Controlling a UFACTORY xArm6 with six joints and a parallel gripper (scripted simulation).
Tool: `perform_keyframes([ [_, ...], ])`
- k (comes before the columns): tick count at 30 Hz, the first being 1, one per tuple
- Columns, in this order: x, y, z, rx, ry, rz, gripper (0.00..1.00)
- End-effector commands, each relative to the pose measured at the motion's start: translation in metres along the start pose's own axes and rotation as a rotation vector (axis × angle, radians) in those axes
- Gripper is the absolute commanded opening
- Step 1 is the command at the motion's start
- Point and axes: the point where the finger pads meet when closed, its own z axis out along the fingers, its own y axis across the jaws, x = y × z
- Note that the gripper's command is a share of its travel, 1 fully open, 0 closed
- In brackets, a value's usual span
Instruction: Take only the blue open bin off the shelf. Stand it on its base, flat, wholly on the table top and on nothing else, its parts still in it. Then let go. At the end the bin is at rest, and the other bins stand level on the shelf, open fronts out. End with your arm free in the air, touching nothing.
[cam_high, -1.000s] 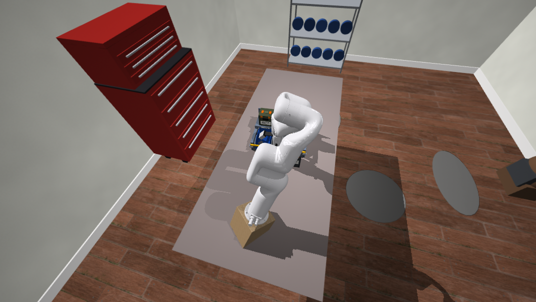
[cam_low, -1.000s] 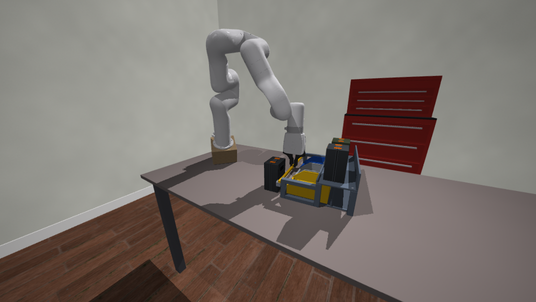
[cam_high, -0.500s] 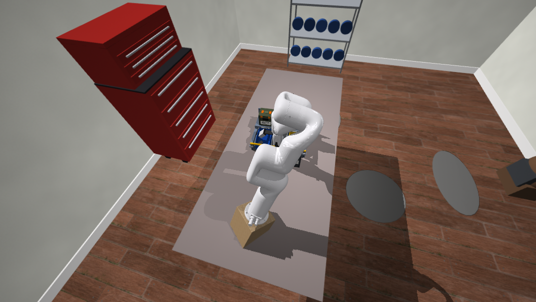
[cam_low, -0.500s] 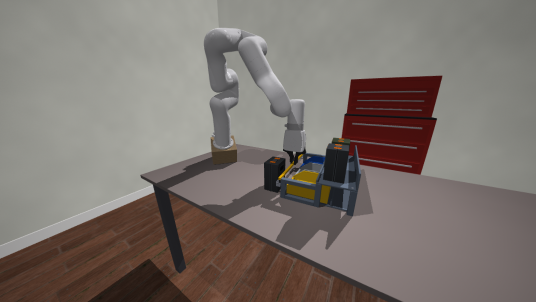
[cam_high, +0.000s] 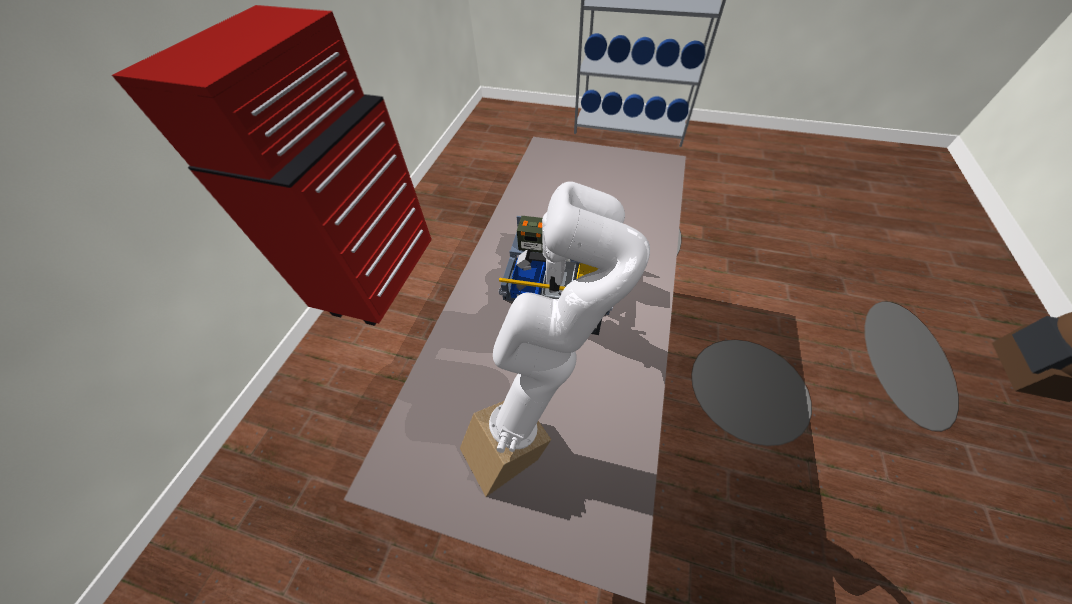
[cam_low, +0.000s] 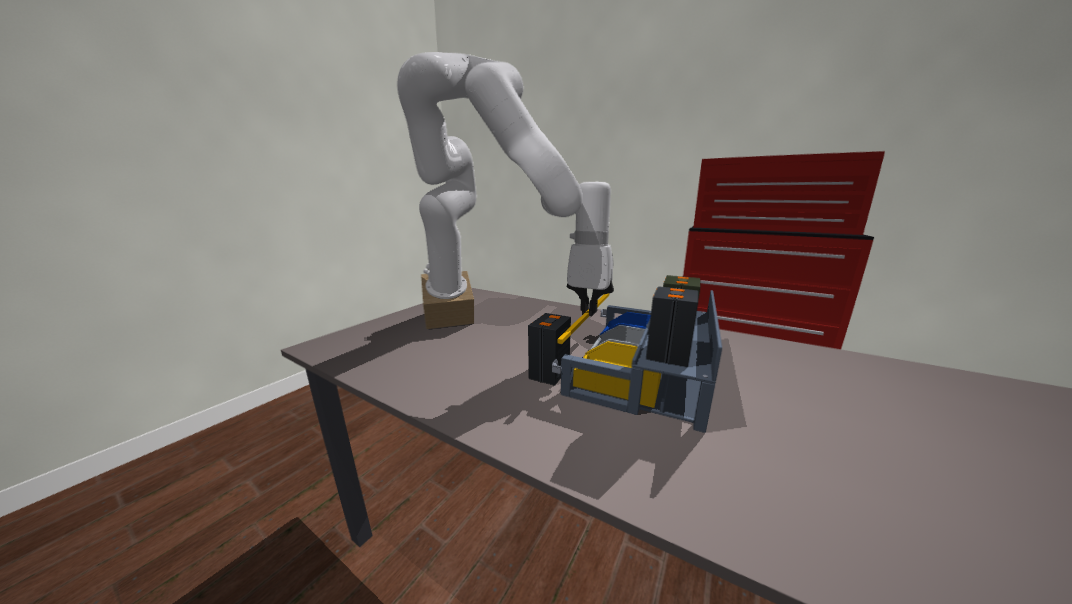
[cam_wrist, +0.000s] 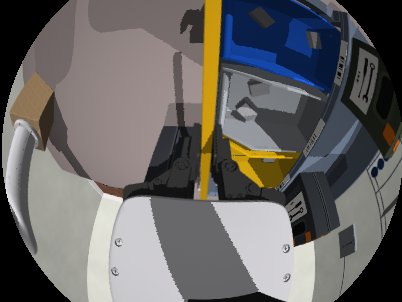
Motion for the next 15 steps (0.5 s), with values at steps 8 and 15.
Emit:
perform_keyframes([
  [8,-0.001,0.000,-0.022,0.002,-0.002,0.000,0.00],
  [15,-0.001,0.000,-0.058,0.002,-0.001,0.000,0.00],
])
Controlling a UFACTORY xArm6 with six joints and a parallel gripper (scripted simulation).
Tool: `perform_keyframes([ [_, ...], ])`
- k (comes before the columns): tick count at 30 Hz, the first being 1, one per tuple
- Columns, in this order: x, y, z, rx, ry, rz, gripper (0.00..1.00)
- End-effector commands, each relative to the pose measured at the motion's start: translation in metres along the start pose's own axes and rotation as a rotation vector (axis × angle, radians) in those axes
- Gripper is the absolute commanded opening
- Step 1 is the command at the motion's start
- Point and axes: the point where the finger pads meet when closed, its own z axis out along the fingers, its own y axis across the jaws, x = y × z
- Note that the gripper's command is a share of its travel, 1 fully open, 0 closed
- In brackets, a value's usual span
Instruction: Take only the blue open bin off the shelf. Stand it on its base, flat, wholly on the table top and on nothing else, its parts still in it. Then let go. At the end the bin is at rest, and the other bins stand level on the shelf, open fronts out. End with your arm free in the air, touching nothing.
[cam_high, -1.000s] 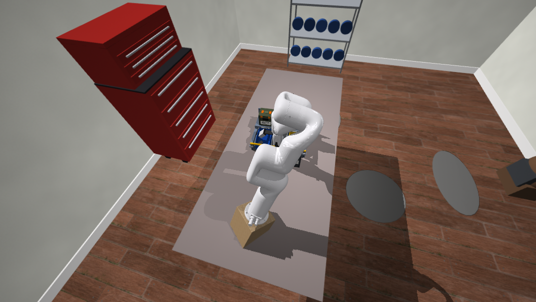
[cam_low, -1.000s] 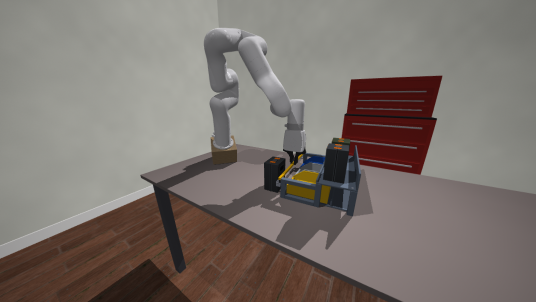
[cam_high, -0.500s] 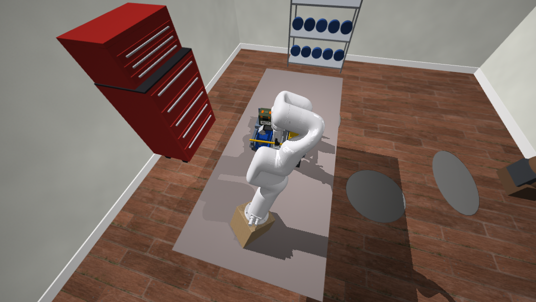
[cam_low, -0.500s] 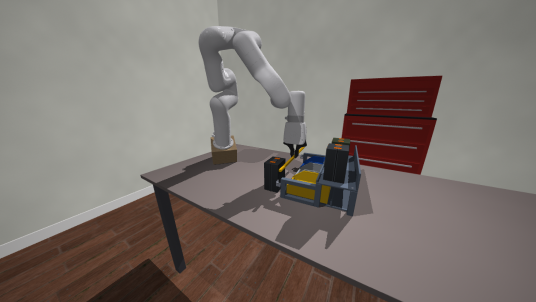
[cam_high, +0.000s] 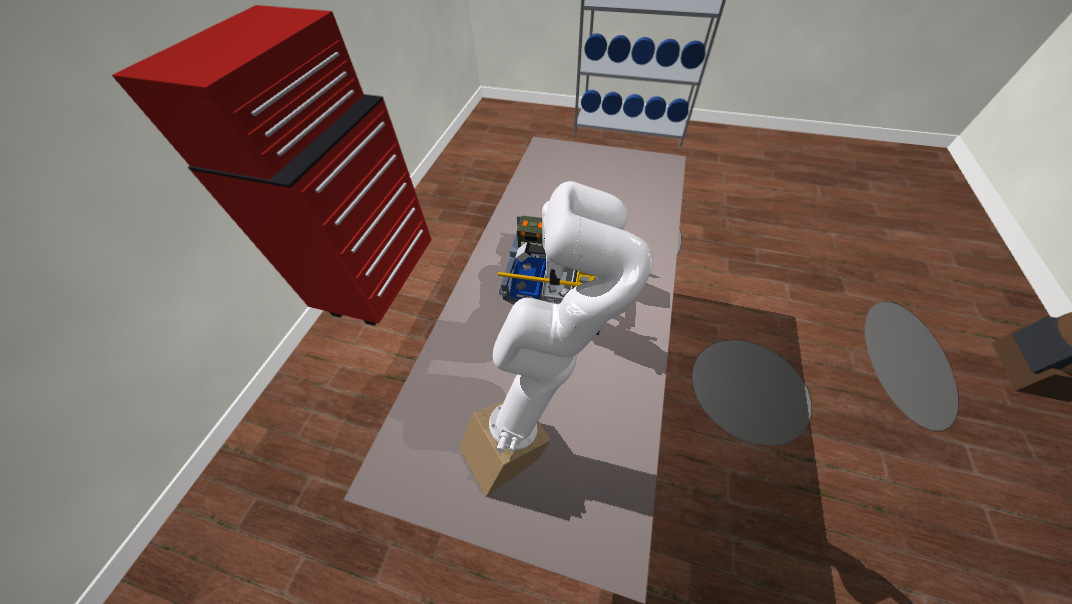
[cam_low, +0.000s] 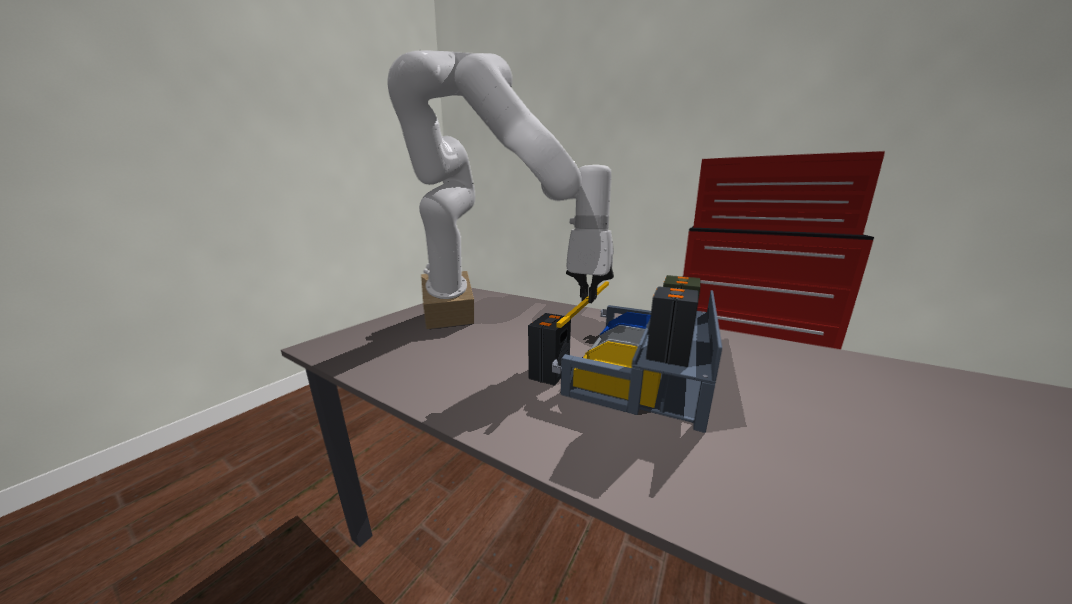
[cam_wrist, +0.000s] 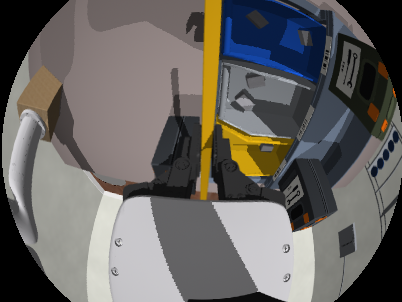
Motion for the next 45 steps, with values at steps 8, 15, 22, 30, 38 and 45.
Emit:
perform_keyframes([
  [8,0.000,0.002,-0.024,-0.007,0.001,0.001,0.00],
  [15,0.000,0.003,-0.017,-0.007,0.001,0.002,0.00],
  [22,0.000,0.003,-0.015,-0.007,0.001,0.002,0.00],
  [30,0.000,0.003,-0.013,-0.007,0.001,0.002,0.00],
  [38,0.000,0.002,-0.010,-0.007,0.001,0.002,0.00],
  [45,0.000,0.002,-0.010,-0.007,0.001,0.002,0.00],
])
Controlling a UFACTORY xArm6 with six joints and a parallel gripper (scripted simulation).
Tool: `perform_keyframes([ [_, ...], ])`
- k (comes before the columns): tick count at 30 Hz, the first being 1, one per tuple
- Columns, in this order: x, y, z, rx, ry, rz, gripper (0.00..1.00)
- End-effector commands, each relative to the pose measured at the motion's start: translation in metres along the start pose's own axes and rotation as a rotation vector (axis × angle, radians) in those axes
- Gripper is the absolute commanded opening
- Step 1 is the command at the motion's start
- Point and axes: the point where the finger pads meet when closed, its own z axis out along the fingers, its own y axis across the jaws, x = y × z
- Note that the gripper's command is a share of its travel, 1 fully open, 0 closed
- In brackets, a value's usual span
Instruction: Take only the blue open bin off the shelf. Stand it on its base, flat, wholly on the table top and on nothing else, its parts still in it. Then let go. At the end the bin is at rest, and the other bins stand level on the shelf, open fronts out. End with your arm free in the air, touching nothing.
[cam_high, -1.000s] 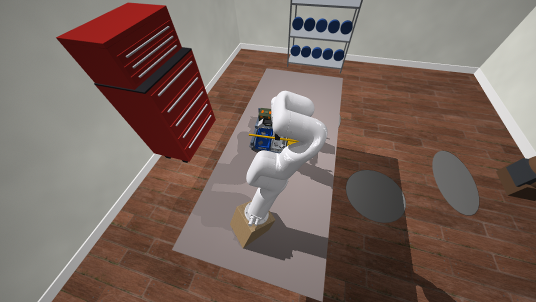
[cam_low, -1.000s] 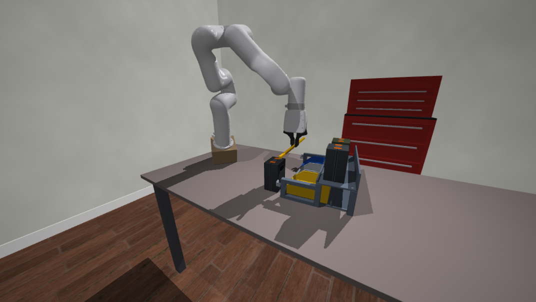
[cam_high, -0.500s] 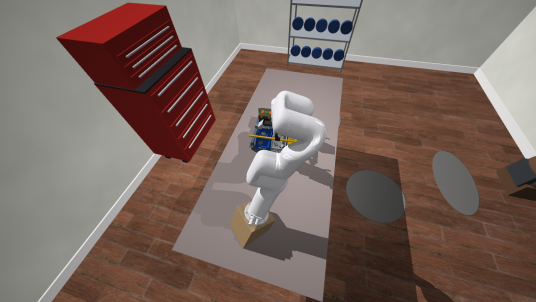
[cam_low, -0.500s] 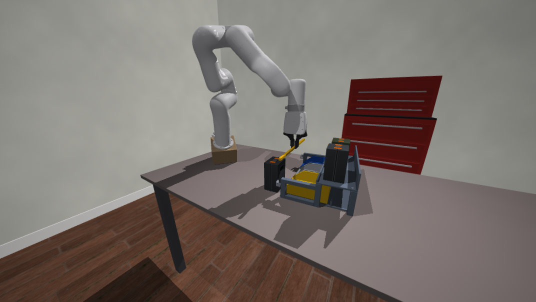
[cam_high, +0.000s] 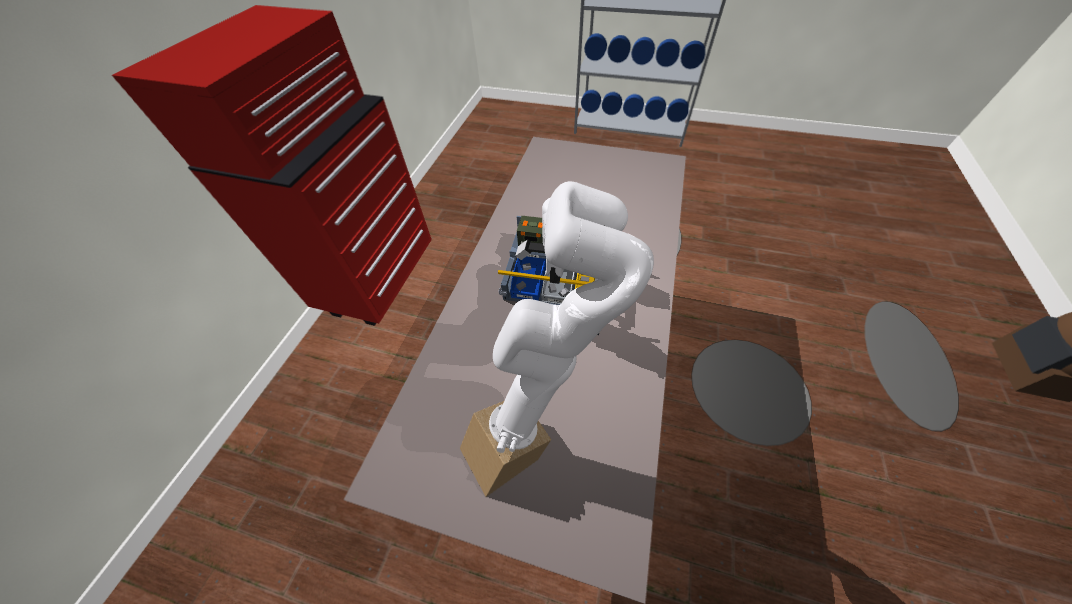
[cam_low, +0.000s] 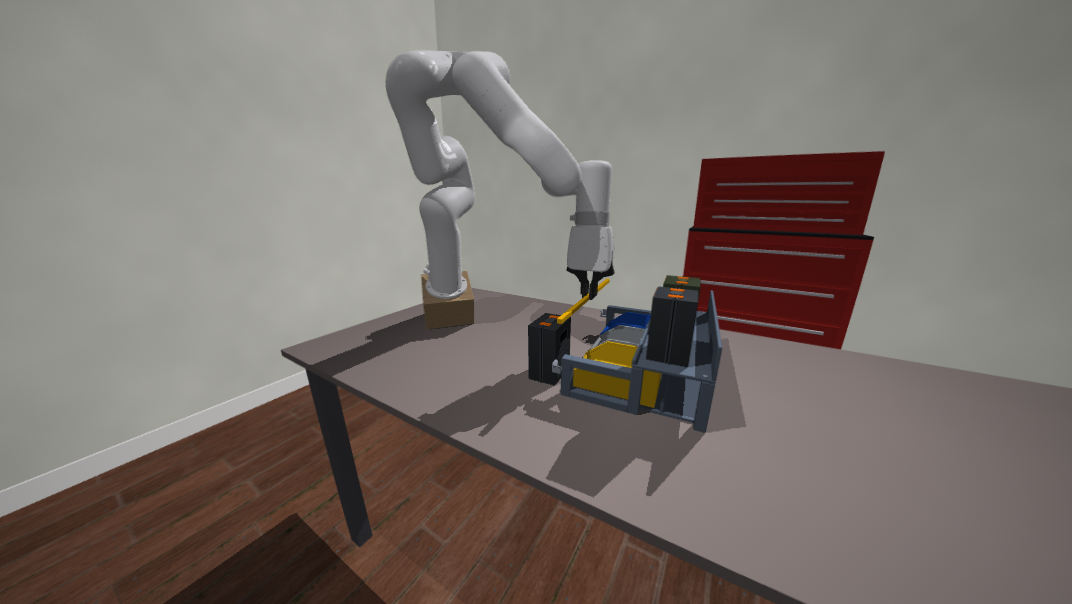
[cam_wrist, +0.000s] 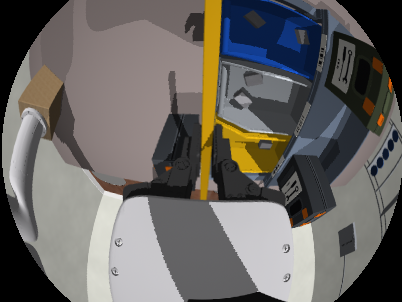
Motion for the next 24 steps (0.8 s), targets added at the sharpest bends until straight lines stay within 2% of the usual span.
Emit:
perform_keyframes([
  [1,0.000,0.001,-0.001,-0.004,0.001,0.001,0.00],
  [17,0.000,0.001,0.001,-0.004,0.001,0.001,0.00],
  [22,0.000,-0.039,0.002,-0.004,0.001,0.001,0.00],
  [24,0.000,-0.039,0.002,-0.004,0.001,0.001,0.00],
])
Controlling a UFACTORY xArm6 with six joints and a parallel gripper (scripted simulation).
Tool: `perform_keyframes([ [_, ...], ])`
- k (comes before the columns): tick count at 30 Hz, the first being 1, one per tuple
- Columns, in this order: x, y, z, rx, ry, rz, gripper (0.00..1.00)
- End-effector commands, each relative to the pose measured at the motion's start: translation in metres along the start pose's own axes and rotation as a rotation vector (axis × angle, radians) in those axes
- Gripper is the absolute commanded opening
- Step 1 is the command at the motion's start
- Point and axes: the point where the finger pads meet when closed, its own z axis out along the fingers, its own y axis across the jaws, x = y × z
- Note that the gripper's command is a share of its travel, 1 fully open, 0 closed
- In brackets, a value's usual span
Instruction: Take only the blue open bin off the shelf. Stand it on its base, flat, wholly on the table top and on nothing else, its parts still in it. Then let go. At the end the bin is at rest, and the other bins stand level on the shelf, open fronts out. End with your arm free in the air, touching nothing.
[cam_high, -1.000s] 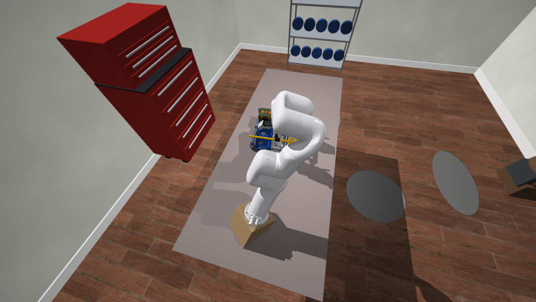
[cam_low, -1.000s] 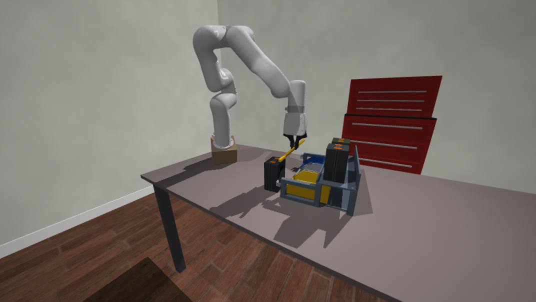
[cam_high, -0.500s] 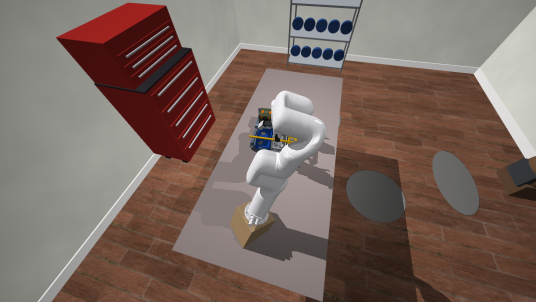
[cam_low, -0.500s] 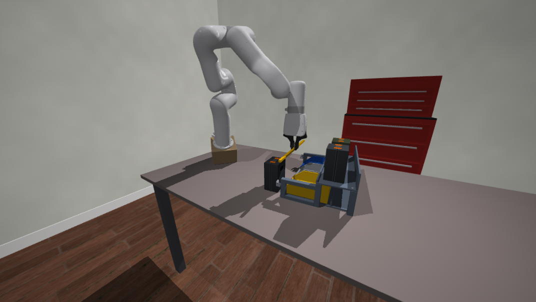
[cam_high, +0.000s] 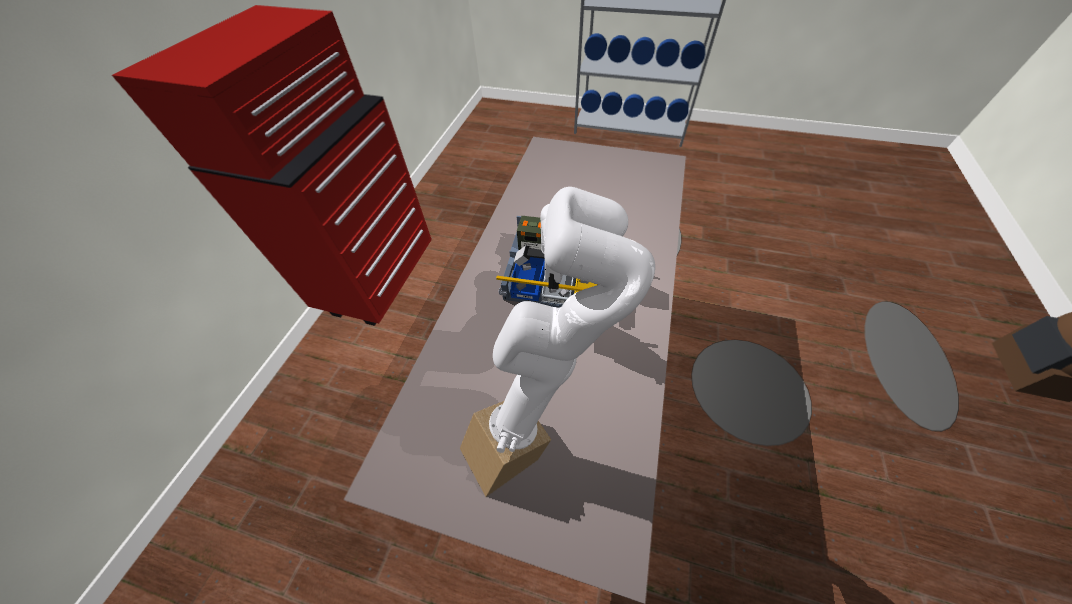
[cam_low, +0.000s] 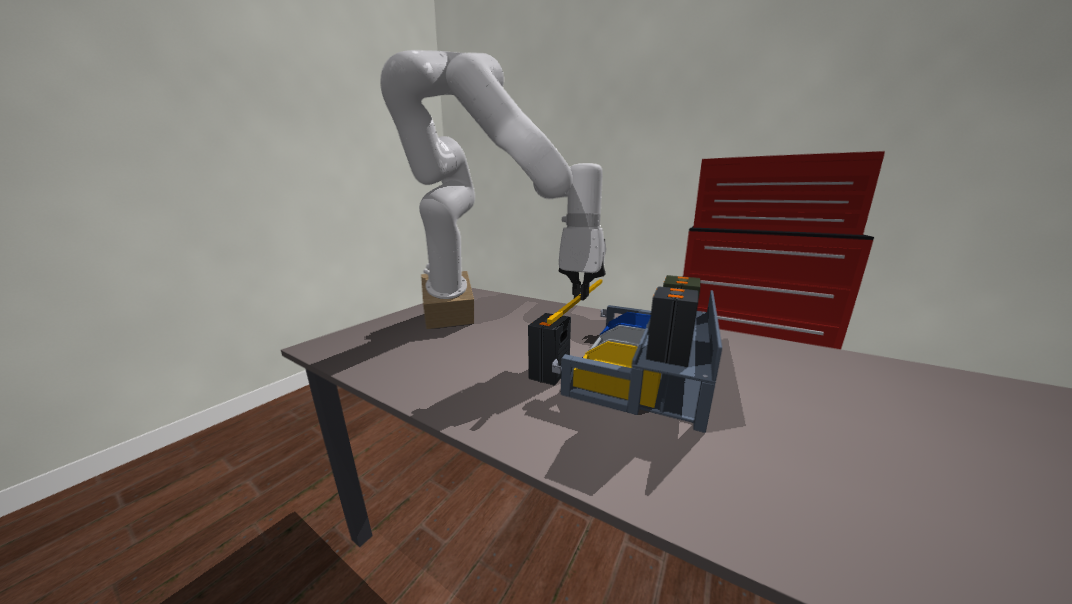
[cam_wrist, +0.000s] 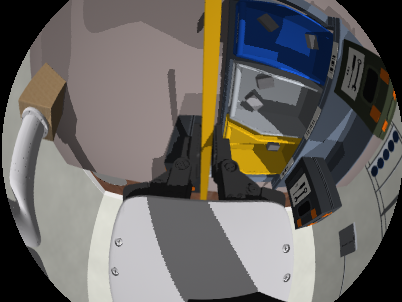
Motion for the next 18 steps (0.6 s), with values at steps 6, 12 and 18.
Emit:
perform_keyframes([
  [6,0.000,-0.018,-0.002,-0.006,0.001,0.001,0.00],
  [12,0.000,-0.033,-0.002,-0.007,0.001,0.001,0.00],
  [18,0.000,-0.057,-0.002,-0.006,0.001,0.001,0.00],
])
